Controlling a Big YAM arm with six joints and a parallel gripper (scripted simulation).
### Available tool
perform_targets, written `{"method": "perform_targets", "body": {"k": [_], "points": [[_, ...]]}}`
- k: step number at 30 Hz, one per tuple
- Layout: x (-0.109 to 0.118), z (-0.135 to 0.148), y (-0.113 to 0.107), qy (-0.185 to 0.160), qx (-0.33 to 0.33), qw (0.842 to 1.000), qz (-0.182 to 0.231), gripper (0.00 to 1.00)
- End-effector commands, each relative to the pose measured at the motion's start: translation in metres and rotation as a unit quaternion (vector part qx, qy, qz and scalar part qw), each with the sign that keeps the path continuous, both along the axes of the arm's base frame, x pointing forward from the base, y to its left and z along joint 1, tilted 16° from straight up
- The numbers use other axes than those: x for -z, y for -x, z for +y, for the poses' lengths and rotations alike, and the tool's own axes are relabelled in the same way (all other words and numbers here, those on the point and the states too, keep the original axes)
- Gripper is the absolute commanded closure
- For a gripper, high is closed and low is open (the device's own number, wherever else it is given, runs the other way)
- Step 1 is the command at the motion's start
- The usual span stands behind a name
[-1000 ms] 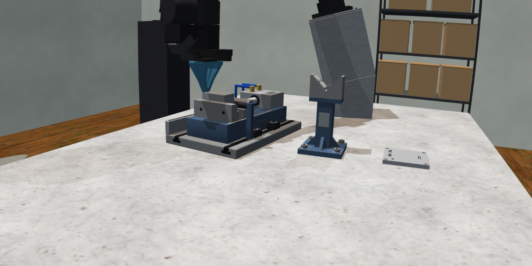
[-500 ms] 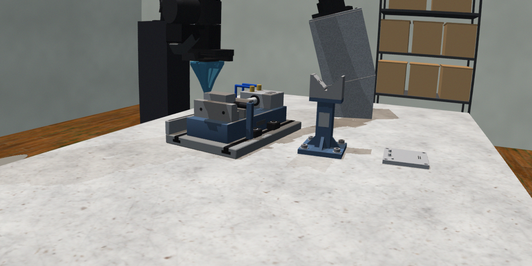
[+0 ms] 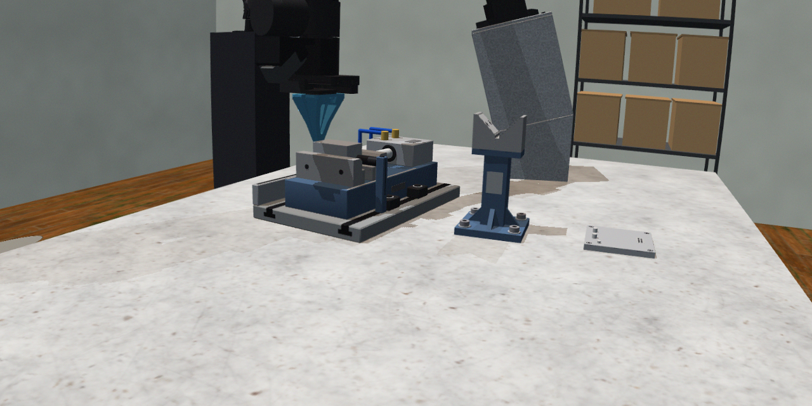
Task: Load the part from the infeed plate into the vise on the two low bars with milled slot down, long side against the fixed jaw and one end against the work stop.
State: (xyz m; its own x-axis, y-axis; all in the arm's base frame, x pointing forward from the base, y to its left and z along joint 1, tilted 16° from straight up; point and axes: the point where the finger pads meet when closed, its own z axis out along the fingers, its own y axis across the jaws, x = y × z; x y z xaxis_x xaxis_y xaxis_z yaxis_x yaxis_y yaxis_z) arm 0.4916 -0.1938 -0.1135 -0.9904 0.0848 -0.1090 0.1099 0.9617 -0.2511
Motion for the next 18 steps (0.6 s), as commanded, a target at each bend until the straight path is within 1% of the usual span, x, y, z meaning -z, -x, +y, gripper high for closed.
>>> {"method": "perform_targets", "body": {"k": [1, 18], "points": [[0.0065, 0.0097, -0.0043, -0.001, -0.002, 1.000, -0.002, 1.00], [0.0071, 0.0127, -0.0048, -0.001, -0.002, 1.000, -0.002, 1.00]]}}
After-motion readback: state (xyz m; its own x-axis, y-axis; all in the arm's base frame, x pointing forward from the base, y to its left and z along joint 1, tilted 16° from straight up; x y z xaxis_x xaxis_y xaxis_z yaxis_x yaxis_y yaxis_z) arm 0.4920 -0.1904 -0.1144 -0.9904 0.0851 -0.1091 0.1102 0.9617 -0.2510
